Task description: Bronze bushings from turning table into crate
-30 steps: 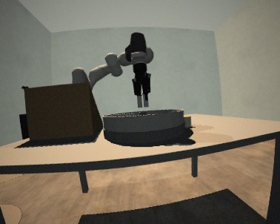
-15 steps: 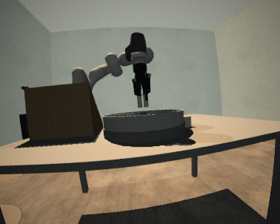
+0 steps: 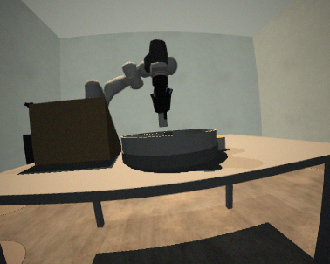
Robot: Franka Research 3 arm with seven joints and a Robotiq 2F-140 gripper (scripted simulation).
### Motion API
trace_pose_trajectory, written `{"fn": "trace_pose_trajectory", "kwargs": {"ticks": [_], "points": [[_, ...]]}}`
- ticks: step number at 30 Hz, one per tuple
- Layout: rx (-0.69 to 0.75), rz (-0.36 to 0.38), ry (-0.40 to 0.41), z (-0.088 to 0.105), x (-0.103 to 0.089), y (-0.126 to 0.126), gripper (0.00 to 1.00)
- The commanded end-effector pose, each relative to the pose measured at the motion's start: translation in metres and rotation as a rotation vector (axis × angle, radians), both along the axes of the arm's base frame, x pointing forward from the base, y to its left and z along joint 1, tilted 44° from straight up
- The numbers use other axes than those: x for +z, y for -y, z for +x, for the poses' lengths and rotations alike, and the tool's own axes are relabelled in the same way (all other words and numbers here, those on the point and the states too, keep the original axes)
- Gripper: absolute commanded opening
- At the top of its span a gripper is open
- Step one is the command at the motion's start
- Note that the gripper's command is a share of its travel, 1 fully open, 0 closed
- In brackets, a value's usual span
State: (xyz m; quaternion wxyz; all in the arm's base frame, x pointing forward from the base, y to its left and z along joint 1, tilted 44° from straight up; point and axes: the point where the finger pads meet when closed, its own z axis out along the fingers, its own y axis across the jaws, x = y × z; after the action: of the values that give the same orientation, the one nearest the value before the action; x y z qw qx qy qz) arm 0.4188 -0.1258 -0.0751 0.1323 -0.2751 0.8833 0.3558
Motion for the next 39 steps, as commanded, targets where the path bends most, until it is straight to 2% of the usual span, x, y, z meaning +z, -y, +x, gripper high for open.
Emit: {"fn": "trace_pose_trajectory", "kwargs": {"ticks": [1,14,16,17,31,33,39], "points": [[0.116,-0.016,0.120,-0.009,0.002,-0.002,0.10],[0.251,-0.024,0.252,-0.033,0.010,-0.012,0.10],[0.251,-0.024,0.252,-0.033,0.010,-0.012,0.10],[0.280,-0.026,0.280,-0.038,0.012,-0.014,0.10],[0.427,-0.034,0.424,-0.064,0.021,-0.024,0.10],[0.427,-0.034,0.424,-0.064,0.021,-0.024,0.10],[0.509,-0.038,0.504,-0.078,0.026,-0.030,0.10]]}}
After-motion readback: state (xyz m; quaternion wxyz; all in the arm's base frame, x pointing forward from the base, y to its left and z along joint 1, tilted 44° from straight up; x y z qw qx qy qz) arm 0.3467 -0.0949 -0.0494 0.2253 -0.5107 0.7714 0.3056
